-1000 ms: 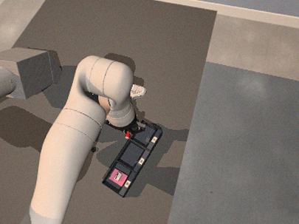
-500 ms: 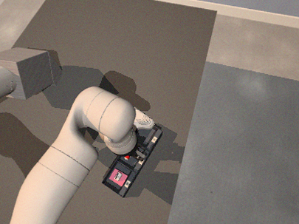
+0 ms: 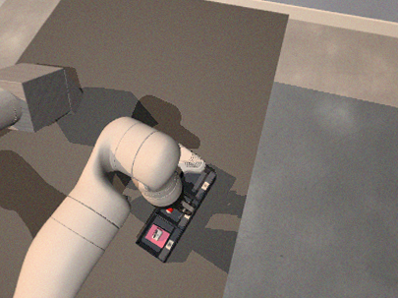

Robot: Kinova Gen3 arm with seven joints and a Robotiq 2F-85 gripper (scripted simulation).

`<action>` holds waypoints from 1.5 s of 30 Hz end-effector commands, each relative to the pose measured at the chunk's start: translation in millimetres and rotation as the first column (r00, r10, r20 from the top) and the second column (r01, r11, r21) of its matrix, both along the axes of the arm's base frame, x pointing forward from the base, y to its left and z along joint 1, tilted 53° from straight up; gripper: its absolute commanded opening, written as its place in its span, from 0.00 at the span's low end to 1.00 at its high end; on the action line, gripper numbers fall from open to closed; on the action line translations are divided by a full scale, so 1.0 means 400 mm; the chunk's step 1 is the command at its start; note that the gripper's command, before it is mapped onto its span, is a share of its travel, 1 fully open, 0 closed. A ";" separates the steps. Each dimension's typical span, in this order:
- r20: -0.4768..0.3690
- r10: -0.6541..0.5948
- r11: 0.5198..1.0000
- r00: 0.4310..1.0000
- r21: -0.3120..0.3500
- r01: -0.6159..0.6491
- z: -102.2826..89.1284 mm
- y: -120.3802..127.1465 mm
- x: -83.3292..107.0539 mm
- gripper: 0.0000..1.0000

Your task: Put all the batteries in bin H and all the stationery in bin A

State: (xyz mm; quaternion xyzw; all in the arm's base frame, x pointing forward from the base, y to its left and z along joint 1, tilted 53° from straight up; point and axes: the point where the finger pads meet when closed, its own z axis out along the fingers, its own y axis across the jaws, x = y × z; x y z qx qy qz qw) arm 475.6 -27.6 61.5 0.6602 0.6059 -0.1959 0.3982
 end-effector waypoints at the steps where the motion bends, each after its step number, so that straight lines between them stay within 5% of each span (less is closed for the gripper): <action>1: -0.002 -0.001 1.000 1.000 -0.001 0.001 -0.005 -0.006 -0.001 0.09; 27: -0.002 -0.001 1.000 1.000 -0.001 0.001 -0.075 -0.092 0.024 0.09; 42: -0.002 -0.001 1.000 1.000 -0.001 0.001 -0.078 -0.091 0.022 0.09; 43: -0.002 -0.001 1.000 1.000 -0.001 0.001 -0.078 -0.091 0.022 0.29; 45: -0.002 -0.001 1.000 1.000 -0.001 0.001 -0.078 -0.091 0.022 0.29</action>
